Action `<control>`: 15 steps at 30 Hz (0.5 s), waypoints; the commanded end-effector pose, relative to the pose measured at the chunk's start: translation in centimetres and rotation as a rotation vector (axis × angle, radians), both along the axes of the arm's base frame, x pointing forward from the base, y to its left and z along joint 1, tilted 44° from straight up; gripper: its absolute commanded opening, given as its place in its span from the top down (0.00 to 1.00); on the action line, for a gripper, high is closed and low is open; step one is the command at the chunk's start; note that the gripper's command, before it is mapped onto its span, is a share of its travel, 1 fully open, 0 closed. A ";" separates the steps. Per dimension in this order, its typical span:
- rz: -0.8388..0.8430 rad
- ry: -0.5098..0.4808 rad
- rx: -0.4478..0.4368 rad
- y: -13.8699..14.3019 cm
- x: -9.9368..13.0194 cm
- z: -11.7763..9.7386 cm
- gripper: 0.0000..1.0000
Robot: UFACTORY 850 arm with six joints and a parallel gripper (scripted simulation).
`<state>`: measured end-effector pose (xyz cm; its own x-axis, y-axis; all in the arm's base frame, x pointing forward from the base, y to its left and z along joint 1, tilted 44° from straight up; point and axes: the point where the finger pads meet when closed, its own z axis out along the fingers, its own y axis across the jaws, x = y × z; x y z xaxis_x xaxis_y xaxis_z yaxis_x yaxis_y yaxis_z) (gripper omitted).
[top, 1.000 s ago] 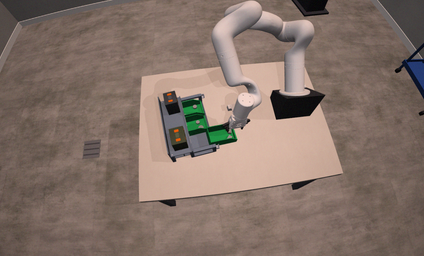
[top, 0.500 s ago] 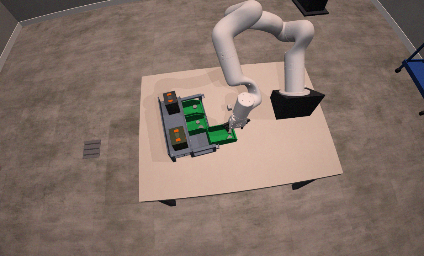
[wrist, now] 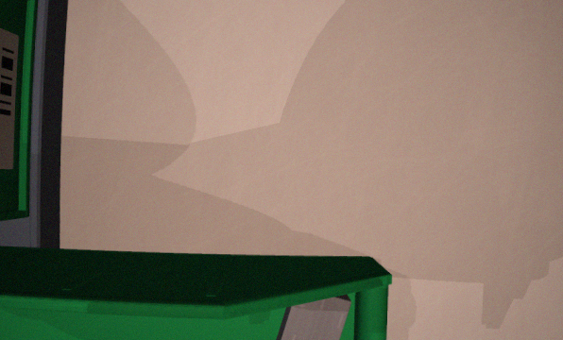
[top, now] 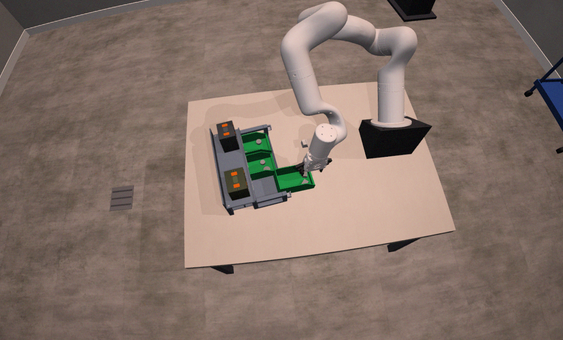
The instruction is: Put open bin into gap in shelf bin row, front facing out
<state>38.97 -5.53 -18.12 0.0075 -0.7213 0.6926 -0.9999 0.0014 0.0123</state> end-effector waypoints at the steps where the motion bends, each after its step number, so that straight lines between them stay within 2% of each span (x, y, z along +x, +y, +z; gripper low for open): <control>1: 0.001 -0.001 0.000 -0.3 0.1 -0.3 0.00; 15: 0.001 -0.001 0.000 -0.7 0.1 -0.7 0.00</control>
<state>39.01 -5.95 -18.57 0.0073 -0.7214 0.6925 -0.9999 0.0011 0.0117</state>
